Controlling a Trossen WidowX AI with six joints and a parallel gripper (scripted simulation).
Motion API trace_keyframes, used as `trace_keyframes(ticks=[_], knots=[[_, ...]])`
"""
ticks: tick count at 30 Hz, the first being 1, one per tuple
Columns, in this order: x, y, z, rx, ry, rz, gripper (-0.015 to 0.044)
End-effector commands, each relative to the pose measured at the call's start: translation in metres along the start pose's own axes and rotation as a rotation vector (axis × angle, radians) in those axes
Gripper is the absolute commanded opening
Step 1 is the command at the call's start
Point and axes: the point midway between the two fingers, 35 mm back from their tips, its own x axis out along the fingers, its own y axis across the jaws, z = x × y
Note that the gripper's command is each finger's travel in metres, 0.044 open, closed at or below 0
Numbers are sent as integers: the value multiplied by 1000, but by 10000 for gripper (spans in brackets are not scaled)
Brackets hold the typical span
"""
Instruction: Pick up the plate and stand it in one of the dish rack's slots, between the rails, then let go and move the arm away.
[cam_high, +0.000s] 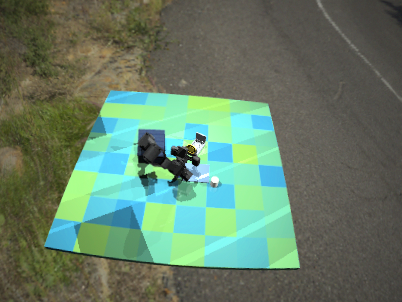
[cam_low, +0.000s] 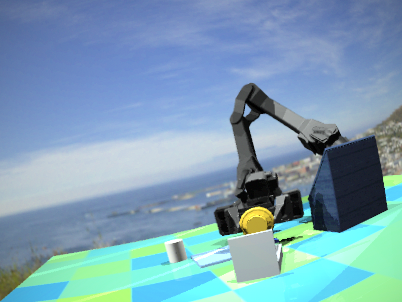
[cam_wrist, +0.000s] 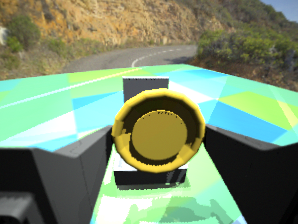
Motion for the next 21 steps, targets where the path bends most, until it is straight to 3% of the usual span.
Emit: trace_keyframes(ticks=[1, 21], knots=[[9, 1, 2, 4, -4, 3, 0], [34, 1, 5, -10, -6, -7, 0]])
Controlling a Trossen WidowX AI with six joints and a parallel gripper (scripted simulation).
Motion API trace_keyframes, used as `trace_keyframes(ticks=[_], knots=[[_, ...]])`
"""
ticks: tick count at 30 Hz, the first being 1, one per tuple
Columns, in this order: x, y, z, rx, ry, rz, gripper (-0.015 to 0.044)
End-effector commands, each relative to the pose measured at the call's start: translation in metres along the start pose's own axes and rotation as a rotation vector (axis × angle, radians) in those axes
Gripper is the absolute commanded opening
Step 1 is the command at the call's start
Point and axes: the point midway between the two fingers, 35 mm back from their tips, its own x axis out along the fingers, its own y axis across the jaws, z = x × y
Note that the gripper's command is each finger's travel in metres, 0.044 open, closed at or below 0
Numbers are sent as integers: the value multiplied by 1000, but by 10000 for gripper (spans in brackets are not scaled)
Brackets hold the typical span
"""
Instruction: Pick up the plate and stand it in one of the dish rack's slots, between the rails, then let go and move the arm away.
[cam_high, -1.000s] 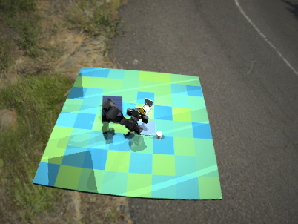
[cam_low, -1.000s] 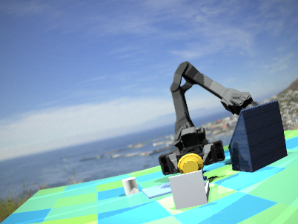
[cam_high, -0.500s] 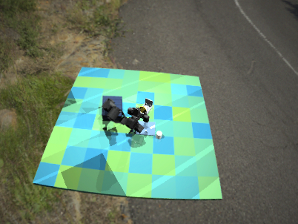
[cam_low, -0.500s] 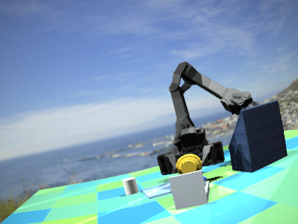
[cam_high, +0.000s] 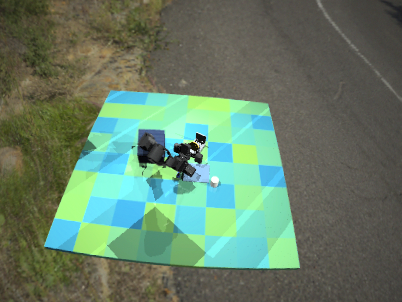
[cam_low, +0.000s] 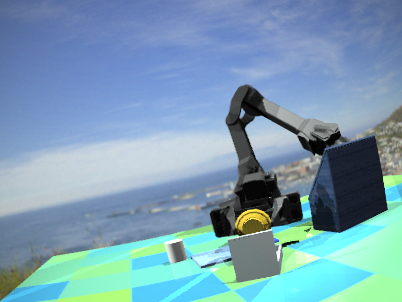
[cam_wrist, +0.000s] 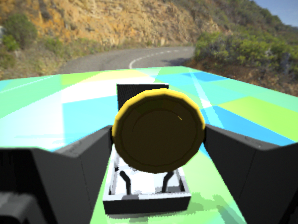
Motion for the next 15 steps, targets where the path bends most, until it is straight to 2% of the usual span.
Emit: trace_keyframes(ticks=[1, 15], knots=[[9, 5, 1, 4, -1, 8, 0], [16, 8, 0, -4, -5, 1, 0]])
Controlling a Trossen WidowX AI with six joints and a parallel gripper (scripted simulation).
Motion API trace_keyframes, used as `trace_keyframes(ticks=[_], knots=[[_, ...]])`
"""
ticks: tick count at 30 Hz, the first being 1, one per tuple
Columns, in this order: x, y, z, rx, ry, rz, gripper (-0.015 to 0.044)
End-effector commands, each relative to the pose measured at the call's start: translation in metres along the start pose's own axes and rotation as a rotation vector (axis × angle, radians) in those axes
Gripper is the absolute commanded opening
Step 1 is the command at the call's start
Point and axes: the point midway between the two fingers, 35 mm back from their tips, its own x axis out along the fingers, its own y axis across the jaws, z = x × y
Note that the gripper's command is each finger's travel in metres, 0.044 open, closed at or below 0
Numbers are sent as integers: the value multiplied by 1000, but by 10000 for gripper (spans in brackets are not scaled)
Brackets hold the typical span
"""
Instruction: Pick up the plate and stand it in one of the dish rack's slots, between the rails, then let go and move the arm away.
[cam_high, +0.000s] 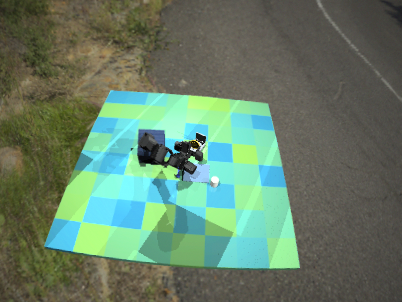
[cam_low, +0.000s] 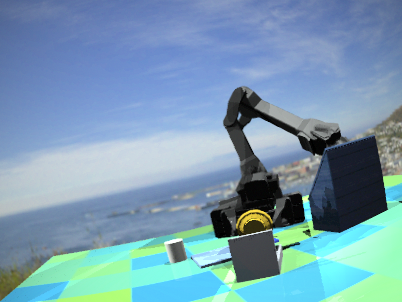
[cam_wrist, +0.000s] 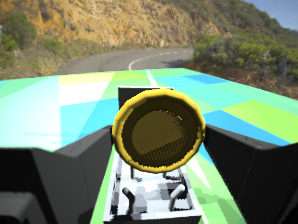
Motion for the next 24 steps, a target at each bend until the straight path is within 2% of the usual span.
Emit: trace_keyframes(ticks=[1, 5, 19, 24], knots=[[2, 4, -6, 8, 3, 6, 0], [4, 5, -23, 0, 1, 0, 0], [3, 7, -20, 8, 10, 7, 0], [3, 6, -19, 6, 5, 6, 131]])
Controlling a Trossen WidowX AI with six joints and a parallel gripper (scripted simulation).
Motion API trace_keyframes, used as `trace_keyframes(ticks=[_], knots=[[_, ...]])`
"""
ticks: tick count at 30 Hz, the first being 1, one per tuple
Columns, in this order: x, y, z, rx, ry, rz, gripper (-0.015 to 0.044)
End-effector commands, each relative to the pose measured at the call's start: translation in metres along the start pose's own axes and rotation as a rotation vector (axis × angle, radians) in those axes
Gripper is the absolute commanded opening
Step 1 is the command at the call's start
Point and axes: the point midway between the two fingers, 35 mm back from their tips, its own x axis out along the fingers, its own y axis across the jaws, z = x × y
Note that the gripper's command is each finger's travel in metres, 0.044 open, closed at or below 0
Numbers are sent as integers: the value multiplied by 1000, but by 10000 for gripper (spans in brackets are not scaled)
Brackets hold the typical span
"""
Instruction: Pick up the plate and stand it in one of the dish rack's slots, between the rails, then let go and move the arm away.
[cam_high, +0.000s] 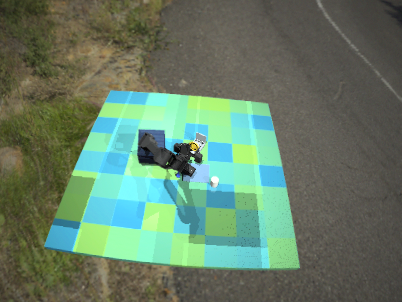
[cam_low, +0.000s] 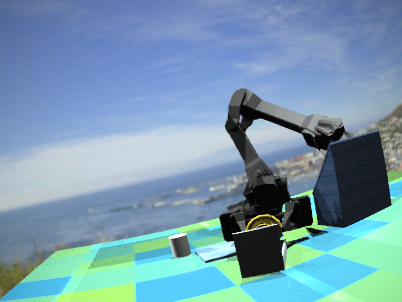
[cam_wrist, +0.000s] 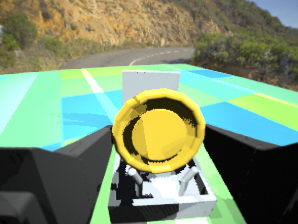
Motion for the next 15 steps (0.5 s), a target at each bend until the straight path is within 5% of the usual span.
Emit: trace_keyframes(ticks=[1, 10, 15], knots=[[0, 0, 0, 0, 0, 0, 157], [0, 0, 0, 0, 0, 0, 394], [0, 0, 0, 0, 0, 0, 400]])
